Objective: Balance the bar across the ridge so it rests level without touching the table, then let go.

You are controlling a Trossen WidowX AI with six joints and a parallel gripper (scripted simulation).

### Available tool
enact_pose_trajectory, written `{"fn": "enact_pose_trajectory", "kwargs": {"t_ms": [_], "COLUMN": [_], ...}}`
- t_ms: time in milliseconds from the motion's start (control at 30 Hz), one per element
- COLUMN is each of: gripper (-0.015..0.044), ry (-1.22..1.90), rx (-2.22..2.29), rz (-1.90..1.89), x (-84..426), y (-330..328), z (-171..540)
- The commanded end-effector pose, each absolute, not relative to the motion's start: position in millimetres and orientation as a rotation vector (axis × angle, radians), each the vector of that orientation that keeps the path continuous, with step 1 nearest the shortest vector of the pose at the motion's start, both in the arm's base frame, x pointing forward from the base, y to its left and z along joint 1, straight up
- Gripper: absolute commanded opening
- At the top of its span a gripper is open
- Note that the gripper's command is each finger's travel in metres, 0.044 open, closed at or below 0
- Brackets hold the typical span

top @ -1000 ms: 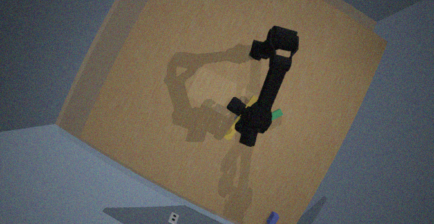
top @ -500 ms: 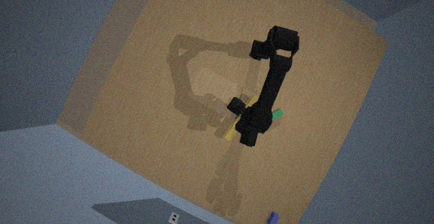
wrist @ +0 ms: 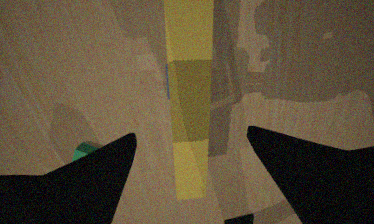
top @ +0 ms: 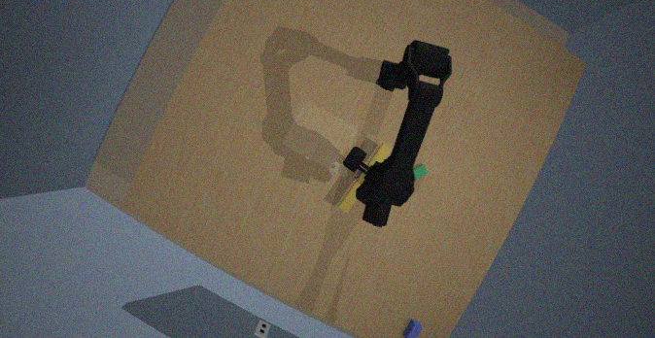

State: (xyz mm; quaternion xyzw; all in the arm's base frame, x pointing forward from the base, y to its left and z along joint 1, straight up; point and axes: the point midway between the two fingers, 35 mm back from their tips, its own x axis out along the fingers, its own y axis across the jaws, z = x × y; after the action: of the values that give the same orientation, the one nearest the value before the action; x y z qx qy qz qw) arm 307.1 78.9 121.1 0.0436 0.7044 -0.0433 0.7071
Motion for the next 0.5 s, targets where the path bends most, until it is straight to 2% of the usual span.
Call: {"fn": "enact_pose_trajectory", "kwargs": {"t_ms": [0,100,467], "gripper": [0.044,0.044,0.044], "ry": [1.539,1.54,1.54], "rx": [0.103,0.103,0.103], "rz": [-0.089,-0.089,-0.089], "x": [310,305,305], "y": [80,78,78], "z": [163,191,194]}}
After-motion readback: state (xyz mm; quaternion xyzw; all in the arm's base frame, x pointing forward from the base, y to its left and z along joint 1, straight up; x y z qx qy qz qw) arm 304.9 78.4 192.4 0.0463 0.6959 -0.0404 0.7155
